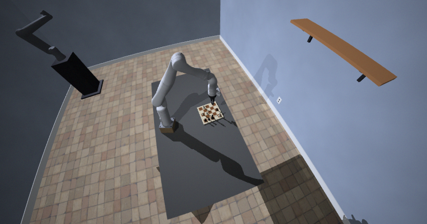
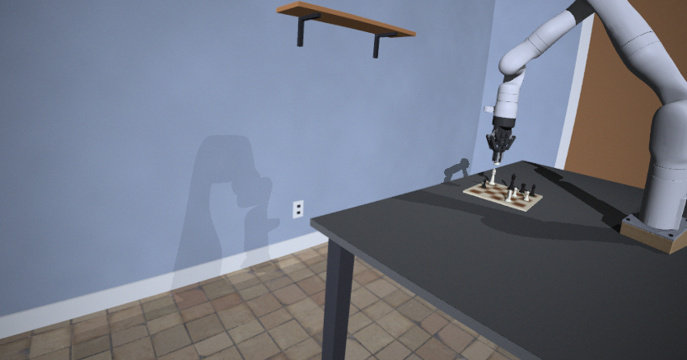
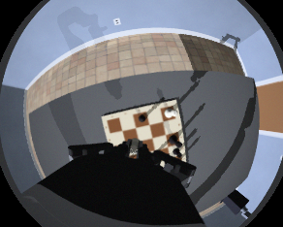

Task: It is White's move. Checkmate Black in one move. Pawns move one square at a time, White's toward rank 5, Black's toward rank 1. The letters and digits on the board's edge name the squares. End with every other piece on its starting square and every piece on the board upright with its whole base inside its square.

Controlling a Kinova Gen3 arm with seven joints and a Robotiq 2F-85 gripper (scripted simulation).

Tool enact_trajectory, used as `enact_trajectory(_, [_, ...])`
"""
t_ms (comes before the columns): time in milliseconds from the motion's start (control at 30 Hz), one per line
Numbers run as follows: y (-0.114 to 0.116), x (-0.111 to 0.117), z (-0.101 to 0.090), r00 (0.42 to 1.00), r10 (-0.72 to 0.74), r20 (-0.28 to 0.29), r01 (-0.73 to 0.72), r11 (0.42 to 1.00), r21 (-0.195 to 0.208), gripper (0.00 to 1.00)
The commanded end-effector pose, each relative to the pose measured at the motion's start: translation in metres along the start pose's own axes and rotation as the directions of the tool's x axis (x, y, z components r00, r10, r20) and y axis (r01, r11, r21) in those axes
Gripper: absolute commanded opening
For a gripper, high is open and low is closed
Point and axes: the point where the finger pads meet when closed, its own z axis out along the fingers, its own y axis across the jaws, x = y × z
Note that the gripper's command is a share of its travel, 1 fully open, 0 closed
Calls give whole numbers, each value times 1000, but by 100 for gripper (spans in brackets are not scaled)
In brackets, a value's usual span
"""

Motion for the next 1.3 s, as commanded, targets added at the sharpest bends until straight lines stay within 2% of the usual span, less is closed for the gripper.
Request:
enact_trajectory(0, [18, 7, 0, 999, -34, 0, 34, 999, 3, 0])
enact_trajectory(367, [78, 27, 0, 948, -318, -4, 318, 948, 4, 0])
enact_trajectory(633, [88, 30, -1, 932, -364, -6, 364, 932, 4, 0])
enact_trajectory(1267, [89, 30, 3, 931, -365, -6, 365, 931, 4, 0])
